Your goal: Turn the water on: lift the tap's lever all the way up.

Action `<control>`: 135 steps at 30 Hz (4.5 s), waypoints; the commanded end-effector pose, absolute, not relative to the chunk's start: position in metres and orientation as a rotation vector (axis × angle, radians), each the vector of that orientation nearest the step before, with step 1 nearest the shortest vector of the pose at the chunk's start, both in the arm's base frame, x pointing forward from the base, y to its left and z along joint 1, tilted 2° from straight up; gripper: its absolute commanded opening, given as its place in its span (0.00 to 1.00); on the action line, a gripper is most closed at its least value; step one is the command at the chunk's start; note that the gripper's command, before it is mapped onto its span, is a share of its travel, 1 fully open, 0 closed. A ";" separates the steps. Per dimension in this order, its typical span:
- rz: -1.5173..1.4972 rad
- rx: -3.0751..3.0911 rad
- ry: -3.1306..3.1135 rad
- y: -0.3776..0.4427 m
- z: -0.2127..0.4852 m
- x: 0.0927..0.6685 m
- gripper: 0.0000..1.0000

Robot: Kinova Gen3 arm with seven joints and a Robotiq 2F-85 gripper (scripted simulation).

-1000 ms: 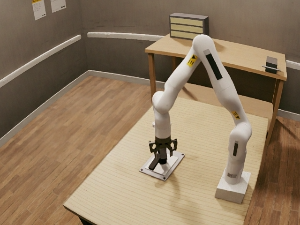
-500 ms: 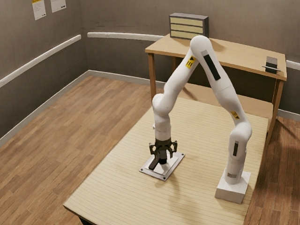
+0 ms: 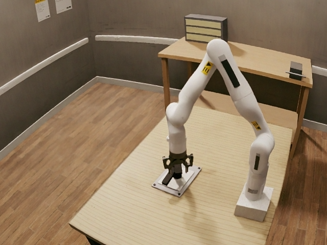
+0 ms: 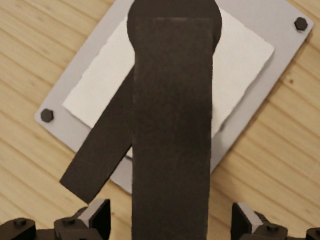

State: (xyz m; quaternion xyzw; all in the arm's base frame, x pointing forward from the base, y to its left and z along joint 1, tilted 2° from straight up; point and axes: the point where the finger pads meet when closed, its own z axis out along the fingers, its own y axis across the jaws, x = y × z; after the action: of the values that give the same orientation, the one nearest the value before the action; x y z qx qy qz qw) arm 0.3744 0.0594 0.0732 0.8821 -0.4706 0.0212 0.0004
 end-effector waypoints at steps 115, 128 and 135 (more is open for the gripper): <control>0.068 2.771 -1.478 0.056 0.094 0.377 0.10; 0.068 2.771 -1.478 0.049 0.111 0.381 0.10; 0.068 2.771 -1.478 0.049 0.111 0.381 0.10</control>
State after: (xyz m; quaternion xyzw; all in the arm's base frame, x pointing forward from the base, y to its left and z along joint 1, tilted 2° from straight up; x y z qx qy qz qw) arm 0.3788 0.0506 0.1074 0.8831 -0.4688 0.0167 0.0005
